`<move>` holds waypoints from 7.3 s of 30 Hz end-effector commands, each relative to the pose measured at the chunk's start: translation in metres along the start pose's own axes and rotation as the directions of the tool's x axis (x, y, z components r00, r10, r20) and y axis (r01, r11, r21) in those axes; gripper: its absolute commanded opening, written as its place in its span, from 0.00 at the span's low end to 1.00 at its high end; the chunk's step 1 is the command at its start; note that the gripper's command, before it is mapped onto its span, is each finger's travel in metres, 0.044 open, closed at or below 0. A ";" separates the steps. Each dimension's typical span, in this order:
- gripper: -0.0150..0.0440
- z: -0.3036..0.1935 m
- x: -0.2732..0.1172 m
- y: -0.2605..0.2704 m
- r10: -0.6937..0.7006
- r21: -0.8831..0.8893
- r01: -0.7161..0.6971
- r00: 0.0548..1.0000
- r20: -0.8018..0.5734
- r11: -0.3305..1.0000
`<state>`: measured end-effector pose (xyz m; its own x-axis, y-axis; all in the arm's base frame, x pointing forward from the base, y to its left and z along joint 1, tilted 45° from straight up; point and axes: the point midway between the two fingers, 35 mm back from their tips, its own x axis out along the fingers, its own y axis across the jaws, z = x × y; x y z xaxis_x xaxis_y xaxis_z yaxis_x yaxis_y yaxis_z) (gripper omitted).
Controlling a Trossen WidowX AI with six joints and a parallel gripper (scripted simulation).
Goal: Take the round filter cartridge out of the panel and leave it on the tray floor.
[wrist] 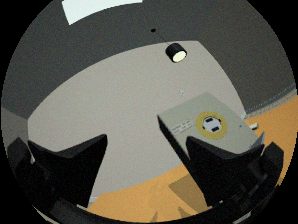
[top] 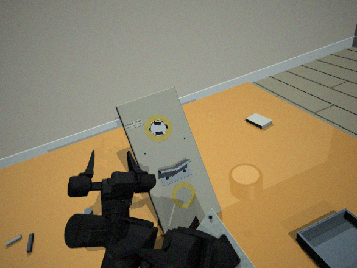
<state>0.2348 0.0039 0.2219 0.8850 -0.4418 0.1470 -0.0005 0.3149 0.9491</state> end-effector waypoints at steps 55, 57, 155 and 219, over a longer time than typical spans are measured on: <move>0.44 0.065 0.083 -0.121 -0.259 -0.403 -0.899 0.435 -0.862 -0.170; 0.44 0.062 0.084 -0.122 -0.260 -0.402 -0.900 0.434 -0.862 -0.170; 0.44 0.003 0.114 -0.139 -0.255 -0.405 -0.898 0.438 -0.862 -0.172; 0.25 -0.001 0.116 -0.140 -0.254 -0.462 -0.474 0.438 -0.862 0.750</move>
<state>0.3346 -0.0934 0.1083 0.7952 0.4484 -0.4081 -0.2555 0.8582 0.4451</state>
